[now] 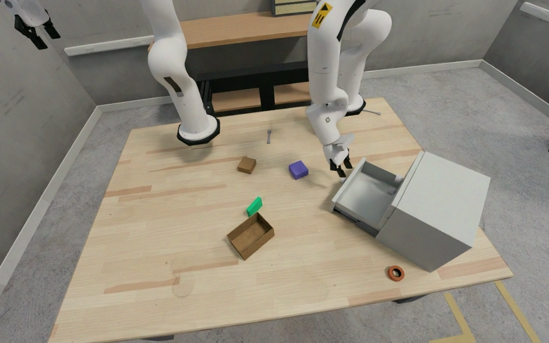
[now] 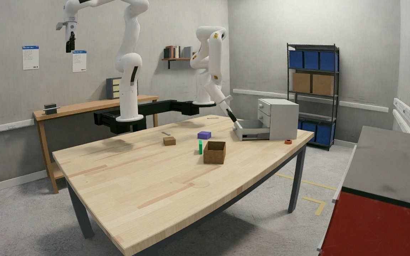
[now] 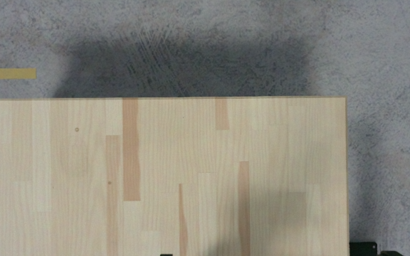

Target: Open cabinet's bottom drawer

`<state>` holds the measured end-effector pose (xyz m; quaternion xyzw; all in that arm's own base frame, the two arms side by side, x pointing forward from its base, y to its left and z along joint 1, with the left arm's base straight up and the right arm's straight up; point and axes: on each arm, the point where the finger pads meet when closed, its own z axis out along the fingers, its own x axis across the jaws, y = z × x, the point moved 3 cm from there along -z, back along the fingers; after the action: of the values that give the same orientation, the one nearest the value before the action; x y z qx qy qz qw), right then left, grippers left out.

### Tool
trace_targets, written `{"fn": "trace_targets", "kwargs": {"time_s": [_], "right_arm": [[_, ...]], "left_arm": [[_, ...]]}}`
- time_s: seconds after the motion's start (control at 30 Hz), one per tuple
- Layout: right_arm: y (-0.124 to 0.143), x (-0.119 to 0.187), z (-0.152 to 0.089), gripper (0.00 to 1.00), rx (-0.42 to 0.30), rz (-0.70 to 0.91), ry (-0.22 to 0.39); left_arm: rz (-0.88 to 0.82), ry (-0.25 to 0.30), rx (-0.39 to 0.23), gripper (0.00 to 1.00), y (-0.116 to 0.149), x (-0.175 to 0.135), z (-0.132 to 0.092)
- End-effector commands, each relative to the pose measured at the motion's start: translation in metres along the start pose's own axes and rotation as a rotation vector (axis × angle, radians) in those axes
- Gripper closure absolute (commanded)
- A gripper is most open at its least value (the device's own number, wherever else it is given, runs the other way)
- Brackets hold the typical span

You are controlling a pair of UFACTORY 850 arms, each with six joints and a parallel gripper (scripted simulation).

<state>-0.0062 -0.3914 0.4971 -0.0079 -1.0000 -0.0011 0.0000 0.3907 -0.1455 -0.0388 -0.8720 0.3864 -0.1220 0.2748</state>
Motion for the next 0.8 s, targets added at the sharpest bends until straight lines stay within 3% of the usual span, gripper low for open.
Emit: {"fn": "trace_targets", "kwargs": {"time_s": [0.0, 0.07, 0.1, 0.47, 0.77], "right_arm": [[0.000, 0.000, -0.001, 0.00, 0.002, 0.000, 0.000], [0.000, 0.000, -0.001, 0.00, 0.002, 0.000, 0.000], [0.000, 0.000, -0.001, 0.00, 0.002, 0.000, 0.000], [0.000, 0.000, -0.001, 0.00, 0.002, 0.000, 0.000], [0.000, 0.000, -0.001, 0.00, 0.002, 0.000, 0.000]], "left_arm": [[0.000, 0.001, 0.001, 0.40, -0.003, 0.001, -0.004], [0.000, 0.001, 0.001, 0.40, -0.003, 0.001, -0.004], [0.000, 0.001, 0.001, 0.00, -0.003, 0.001, -0.004], [0.000, -0.002, 0.004, 0.00, -0.017, 0.003, -0.013], [0.001, -0.008, 0.009, 0.00, -0.076, 0.008, -0.052]]}}
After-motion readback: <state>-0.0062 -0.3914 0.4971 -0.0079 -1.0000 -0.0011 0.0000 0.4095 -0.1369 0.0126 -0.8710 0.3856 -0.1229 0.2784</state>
